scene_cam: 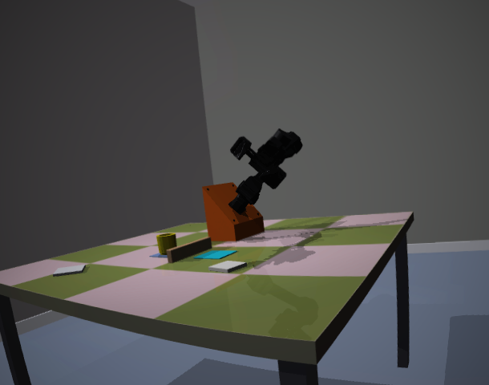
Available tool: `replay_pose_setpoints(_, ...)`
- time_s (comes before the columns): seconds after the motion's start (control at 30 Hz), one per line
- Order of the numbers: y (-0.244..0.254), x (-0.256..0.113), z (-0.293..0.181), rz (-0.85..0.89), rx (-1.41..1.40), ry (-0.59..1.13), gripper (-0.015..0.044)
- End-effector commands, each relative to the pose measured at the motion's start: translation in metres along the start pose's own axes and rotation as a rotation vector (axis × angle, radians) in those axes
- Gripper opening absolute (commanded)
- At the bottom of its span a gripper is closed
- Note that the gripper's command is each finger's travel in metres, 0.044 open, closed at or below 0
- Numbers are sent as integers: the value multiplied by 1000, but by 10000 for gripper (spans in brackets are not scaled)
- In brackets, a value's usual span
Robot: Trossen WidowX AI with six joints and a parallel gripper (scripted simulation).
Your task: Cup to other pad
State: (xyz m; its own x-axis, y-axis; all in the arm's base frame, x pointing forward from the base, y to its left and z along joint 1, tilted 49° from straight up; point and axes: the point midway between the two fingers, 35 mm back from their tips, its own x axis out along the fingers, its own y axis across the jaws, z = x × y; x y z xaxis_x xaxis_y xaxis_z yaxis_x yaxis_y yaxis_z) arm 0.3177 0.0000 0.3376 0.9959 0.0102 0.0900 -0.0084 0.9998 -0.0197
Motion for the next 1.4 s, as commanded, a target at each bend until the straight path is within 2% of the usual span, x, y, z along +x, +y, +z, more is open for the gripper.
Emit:
replay_pose_setpoints(0.0, -1, 2, -2, 0, -10, 12, 374)
replay_pose_setpoints(0.27, -49, 43, -116, 82, -338, 494, 167)
replay_pose_setpoints(0.47, -83, 40, -201, 265, -433, 801, 167)
replay_pose_setpoints(0.7, -112, 10, -285, 556, -398, 1025, 167)
replay_pose_setpoints(0.87, -122, -23, -332, 803, -286, 1068, 167)
replay_pose_setpoints(1.07, -126, -57, -369, 1028, -87, 969, 167)
replay_pose_setpoints(1.37, -126, -62, -374, 1063, -36, 928, 167)
